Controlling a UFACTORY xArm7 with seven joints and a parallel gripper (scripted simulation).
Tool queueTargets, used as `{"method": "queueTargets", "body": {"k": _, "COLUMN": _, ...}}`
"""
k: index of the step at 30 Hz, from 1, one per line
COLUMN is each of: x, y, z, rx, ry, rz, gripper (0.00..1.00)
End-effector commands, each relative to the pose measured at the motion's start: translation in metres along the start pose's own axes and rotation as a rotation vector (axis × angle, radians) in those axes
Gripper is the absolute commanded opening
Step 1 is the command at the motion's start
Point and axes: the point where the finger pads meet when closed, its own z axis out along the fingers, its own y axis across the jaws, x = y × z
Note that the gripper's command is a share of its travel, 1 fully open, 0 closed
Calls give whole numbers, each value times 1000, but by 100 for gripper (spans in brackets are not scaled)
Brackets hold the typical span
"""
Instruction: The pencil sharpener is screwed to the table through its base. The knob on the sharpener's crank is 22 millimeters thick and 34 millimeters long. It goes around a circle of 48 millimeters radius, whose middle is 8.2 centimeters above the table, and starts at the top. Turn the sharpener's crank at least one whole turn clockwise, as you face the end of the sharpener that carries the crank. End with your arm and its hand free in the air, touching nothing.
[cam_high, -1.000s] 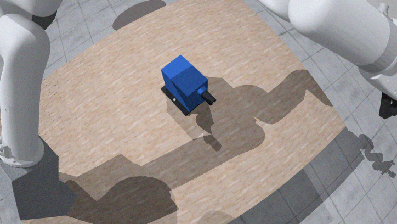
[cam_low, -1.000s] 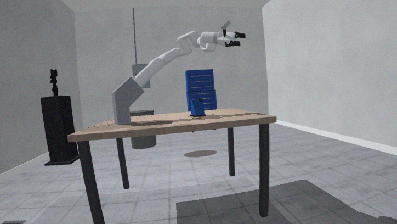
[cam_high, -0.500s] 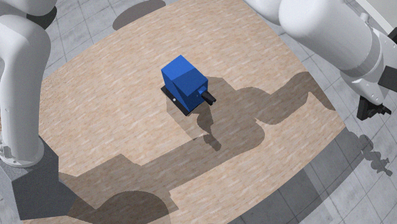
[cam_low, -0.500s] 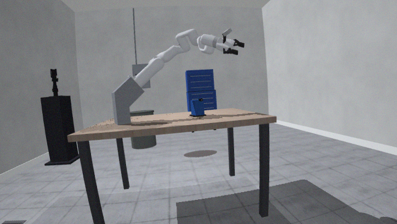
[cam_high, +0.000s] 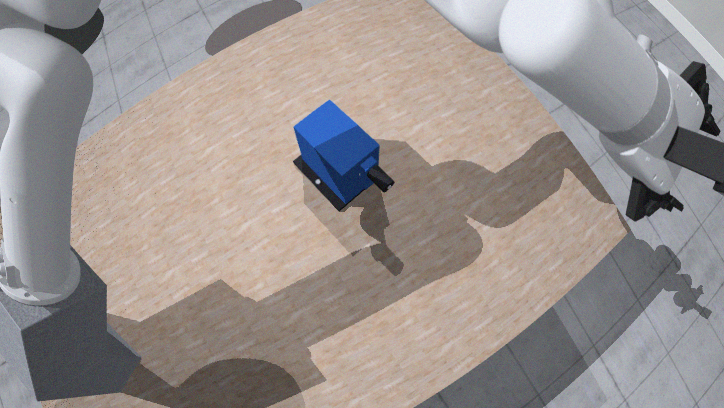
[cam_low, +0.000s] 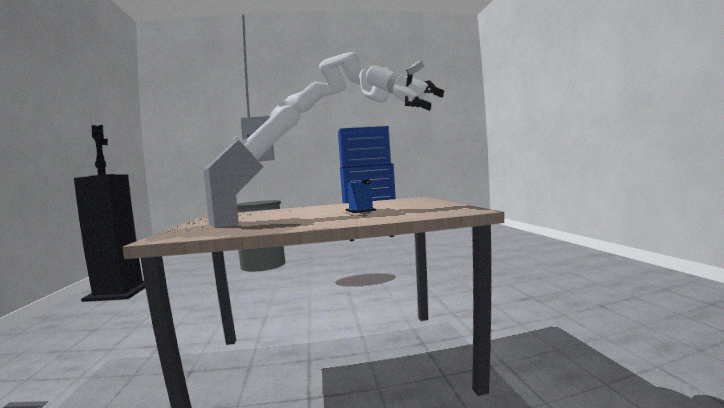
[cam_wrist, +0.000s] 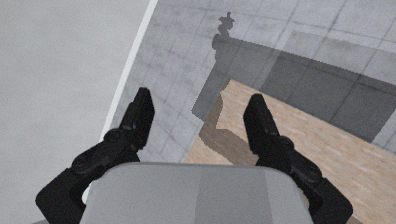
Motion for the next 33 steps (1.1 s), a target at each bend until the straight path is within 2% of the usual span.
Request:
{"method": "queueTargets", "body": {"k": 1, "x": -28, "y": 13, "z": -7, "rx": -52, "ry": -76, "rz": -15, "gripper": 100}}
{"method": "queueTargets", "body": {"k": 20, "x": -28, "y": 13, "z": -7, "rx": -52, "ry": -76, "rz": -15, "gripper": 100}}
{"method": "queueTargets", "body": {"k": 21, "x": -60, "y": 31, "z": -12, "rx": -111, "ry": -160, "rz": -29, "gripper": 100}}
{"method": "queueTargets", "body": {"k": 22, "x": -70, "y": 37, "z": -15, "rx": -131, "ry": -187, "rz": -33, "gripper": 100}}
{"method": "queueTargets", "body": {"k": 24, "x": -70, "y": 37, "z": -15, "rx": -131, "ry": -187, "rz": -33, "gripper": 100}}
{"method": "queueTargets", "body": {"k": 26, "x": -90, "y": 48, "z": -21, "rx": -171, "ry": -241, "rz": -39, "gripper": 100}}
{"method": "queueTargets", "body": {"k": 33, "x": -91, "y": 49, "z": -21, "rx": -173, "ry": -244, "rz": -39, "gripper": 100}}
